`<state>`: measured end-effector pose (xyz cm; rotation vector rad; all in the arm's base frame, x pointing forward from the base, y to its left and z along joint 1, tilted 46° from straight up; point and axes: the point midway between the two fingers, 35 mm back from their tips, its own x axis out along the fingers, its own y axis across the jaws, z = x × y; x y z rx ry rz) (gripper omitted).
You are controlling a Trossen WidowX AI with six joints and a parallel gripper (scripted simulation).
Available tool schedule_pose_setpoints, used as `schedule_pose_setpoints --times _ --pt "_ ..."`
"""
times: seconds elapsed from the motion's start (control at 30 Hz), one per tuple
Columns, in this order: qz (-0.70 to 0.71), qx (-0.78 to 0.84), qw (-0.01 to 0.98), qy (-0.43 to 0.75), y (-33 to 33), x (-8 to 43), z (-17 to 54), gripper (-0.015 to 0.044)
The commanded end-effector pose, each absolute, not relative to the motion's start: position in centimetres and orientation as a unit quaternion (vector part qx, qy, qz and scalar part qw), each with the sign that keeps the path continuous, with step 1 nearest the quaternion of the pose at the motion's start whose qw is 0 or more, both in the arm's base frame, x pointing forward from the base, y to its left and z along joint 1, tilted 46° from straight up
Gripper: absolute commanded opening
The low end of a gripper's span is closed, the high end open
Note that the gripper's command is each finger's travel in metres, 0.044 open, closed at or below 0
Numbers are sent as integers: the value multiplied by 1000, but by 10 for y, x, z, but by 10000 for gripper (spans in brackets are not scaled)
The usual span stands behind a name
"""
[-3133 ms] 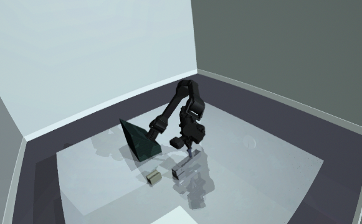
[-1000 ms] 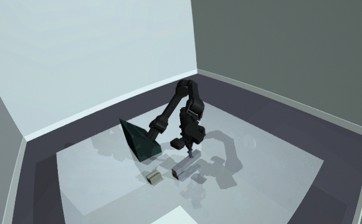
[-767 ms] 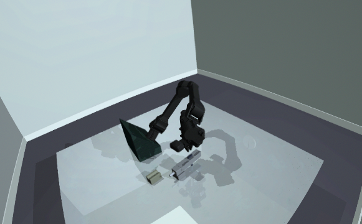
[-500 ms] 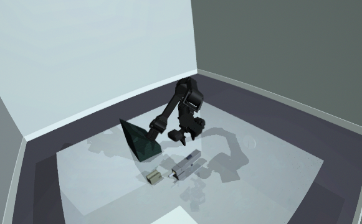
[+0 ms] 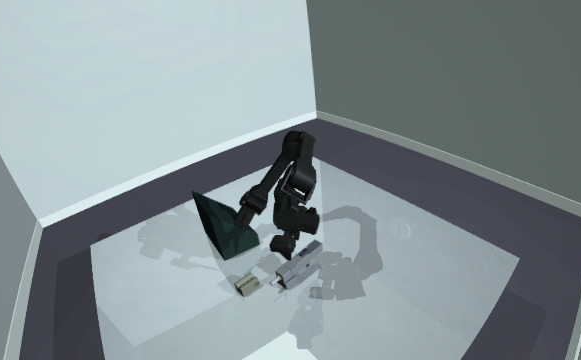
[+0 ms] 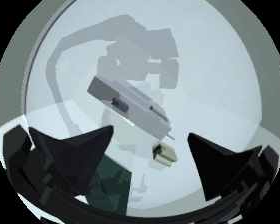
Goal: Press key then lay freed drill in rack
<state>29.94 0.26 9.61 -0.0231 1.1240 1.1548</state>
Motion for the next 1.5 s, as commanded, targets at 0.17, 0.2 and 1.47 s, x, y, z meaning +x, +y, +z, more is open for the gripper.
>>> schedule_pose_setpoints --times 0.17,0.2,1.47 --pt "685 -284 620 257 -11 309 -3 440" --pt "692 -300 611 239 -12 308 -9 440" --pt "710 -345 585 186 3 306 -36 440"
